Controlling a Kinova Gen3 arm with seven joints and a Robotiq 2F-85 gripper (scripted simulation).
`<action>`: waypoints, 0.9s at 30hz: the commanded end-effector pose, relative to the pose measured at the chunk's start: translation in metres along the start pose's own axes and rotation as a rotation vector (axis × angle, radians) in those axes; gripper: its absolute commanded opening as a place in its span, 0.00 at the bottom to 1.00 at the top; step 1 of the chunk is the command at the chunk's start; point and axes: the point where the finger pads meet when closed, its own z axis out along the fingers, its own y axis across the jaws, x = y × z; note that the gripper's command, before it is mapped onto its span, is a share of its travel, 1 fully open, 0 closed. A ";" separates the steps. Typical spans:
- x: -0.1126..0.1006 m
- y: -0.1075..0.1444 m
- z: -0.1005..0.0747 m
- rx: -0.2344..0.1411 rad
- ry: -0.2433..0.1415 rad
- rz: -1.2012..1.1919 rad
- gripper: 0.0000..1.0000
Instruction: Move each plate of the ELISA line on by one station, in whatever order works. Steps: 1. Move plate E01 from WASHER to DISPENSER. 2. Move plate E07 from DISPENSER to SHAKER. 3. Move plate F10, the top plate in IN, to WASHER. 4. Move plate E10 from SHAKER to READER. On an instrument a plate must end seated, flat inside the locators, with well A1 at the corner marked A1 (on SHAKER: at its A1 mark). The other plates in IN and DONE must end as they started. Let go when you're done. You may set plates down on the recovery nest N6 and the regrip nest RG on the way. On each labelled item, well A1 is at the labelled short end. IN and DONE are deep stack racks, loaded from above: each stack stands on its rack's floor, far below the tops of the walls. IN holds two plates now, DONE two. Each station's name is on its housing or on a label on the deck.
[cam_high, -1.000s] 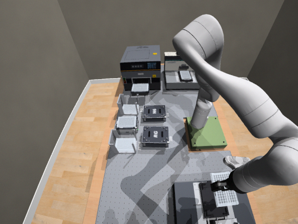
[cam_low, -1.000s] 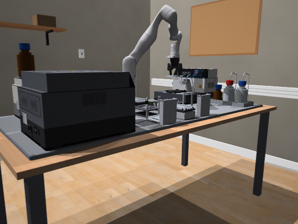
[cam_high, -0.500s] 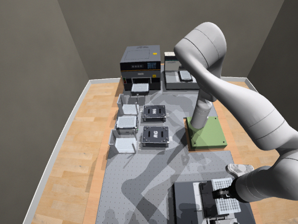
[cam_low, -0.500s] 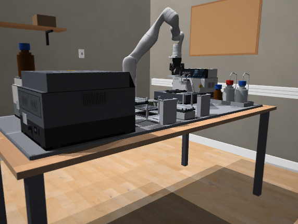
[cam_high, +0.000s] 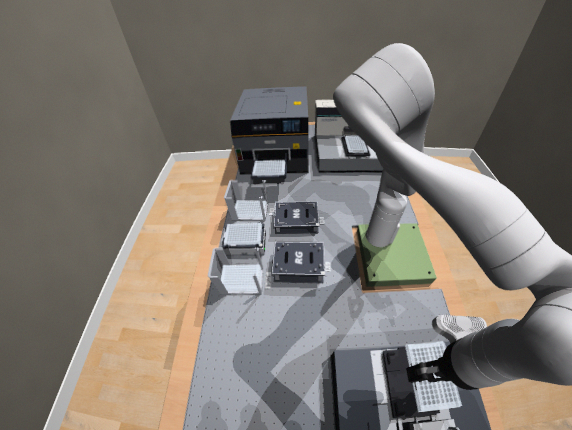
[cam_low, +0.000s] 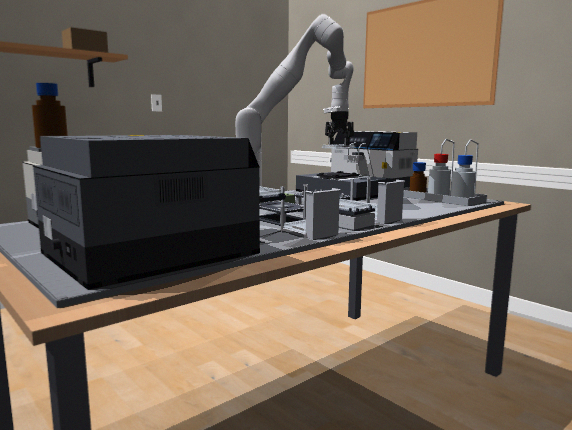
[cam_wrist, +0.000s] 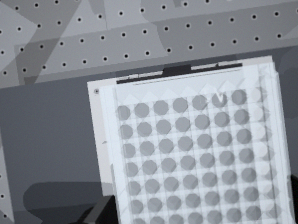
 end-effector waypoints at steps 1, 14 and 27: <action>0.000 0.000 0.002 0.000 -0.002 0.000 0.94; 0.000 0.000 0.017 0.000 -0.002 0.000 0.94; 0.000 0.000 0.032 0.000 -0.002 0.000 0.94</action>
